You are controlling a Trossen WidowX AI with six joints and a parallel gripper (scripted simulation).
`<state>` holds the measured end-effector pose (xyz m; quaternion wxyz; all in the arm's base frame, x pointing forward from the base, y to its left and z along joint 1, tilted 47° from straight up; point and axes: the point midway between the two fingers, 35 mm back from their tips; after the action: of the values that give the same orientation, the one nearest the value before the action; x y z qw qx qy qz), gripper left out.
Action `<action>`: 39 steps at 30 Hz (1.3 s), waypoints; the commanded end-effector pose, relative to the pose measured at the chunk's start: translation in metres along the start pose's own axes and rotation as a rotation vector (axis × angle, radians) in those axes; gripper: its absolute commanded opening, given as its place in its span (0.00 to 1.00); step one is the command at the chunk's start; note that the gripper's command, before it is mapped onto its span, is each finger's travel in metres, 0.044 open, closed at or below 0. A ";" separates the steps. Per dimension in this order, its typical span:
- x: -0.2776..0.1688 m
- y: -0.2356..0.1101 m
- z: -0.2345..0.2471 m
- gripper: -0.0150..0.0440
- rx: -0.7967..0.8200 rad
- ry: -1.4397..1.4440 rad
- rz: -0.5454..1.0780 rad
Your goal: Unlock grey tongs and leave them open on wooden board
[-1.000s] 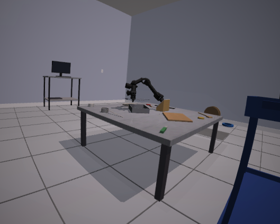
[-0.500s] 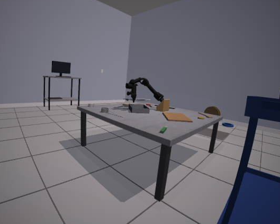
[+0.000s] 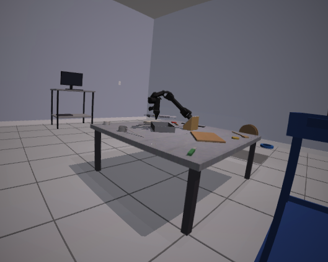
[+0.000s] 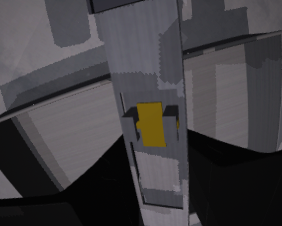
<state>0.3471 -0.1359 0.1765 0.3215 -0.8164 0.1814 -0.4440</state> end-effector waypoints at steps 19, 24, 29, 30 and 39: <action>-0.067 -0.027 0.101 0.00 0.048 -0.316 0.026; -0.092 -0.035 0.125 0.00 0.047 -0.407 0.027; -0.119 -0.043 0.147 0.00 0.043 -0.498 0.027; -0.125 -0.044 0.151 0.00 0.042 -0.516 0.026; -0.180 -0.056 0.182 0.00 0.023 -0.676 0.014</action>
<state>0.4063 0.0551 0.0463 0.3752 -0.9072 0.0760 -0.1743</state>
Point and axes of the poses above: the point midway between the two fingers, 35 mm back from their tips, its own y axis out along the fingers, its own z axis across the jaws, x = y × z, and after that the axes turned 7 degrees about y, right-handed
